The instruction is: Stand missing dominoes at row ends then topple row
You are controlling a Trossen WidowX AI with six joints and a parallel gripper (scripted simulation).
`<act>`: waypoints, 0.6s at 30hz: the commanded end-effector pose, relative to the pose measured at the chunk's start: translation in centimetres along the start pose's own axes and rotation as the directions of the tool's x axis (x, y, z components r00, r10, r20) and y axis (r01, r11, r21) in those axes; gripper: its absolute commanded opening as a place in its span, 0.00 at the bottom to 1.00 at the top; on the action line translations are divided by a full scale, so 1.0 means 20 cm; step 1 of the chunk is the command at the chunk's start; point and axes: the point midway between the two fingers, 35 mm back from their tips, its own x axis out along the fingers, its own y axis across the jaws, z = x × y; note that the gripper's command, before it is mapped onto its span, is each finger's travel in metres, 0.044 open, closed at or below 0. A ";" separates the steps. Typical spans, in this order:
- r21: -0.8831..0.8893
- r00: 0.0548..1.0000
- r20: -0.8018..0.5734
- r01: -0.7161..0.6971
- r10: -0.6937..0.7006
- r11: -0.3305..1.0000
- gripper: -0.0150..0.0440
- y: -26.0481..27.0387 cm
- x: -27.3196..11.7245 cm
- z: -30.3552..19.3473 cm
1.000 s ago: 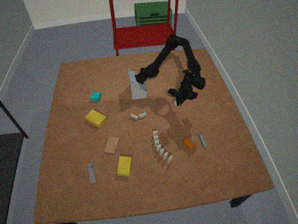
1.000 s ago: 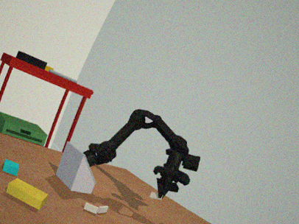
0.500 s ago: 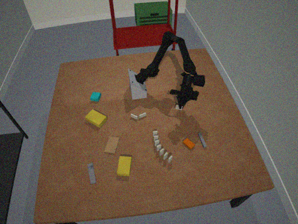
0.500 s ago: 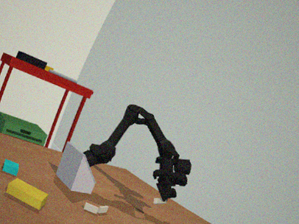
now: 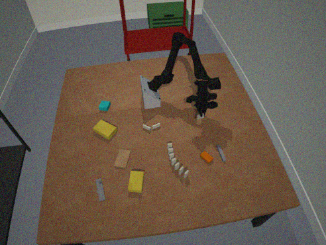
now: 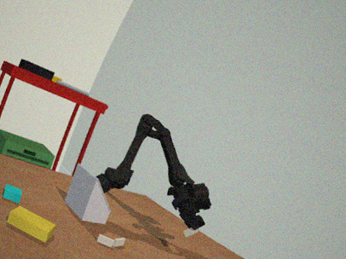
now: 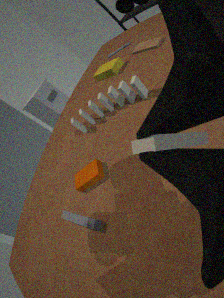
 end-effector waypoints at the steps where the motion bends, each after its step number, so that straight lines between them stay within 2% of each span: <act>1: 0.070 0.995 0.096 -0.008 0.002 0.998 0.29 0.01 -0.04 0.01; 18: 0.417 0.915 0.402 -0.145 -0.039 0.897 0.29 -0.05 -0.27 -0.01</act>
